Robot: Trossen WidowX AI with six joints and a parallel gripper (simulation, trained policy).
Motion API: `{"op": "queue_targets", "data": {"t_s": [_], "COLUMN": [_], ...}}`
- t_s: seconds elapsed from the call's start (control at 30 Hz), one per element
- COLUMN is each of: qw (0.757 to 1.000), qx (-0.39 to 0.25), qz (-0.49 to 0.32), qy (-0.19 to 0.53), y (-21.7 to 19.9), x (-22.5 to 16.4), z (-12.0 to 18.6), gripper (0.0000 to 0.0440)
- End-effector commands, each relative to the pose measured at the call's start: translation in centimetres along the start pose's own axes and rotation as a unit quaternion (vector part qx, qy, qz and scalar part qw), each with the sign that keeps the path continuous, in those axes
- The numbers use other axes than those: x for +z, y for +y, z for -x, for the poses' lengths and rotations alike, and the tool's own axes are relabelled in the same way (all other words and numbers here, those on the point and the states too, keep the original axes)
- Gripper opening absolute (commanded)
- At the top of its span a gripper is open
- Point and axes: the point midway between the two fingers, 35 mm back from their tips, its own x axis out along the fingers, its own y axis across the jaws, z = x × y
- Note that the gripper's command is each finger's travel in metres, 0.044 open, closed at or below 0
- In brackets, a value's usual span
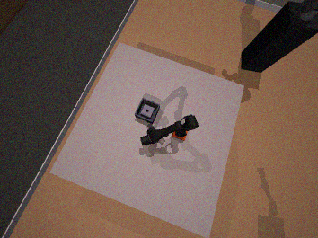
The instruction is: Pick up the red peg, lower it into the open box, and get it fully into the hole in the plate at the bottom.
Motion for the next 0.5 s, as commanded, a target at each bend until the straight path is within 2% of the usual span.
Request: {"op": "queue_targets", "data": {"t_s": [0.0, 0.07, 0.17, 0.47], "qw": [1.000, 1.000, 1.000, 0.999], "qx": [0.009, 0.012, 0.010, -0.006], "qz": [-0.012, -0.018, -0.028, -0.042], "qy": [-0.008, -0.009, -0.006, 0.022], "y": [0.2, 0.2, 0.0, -0.9], "x": [-0.3, -0.5, -0.8, -1.4], "z": [-1.7, -2.3, -3.0, -3.9], "gripper": [0.0431, 0.0409, 0.0351, 0.0119]}}
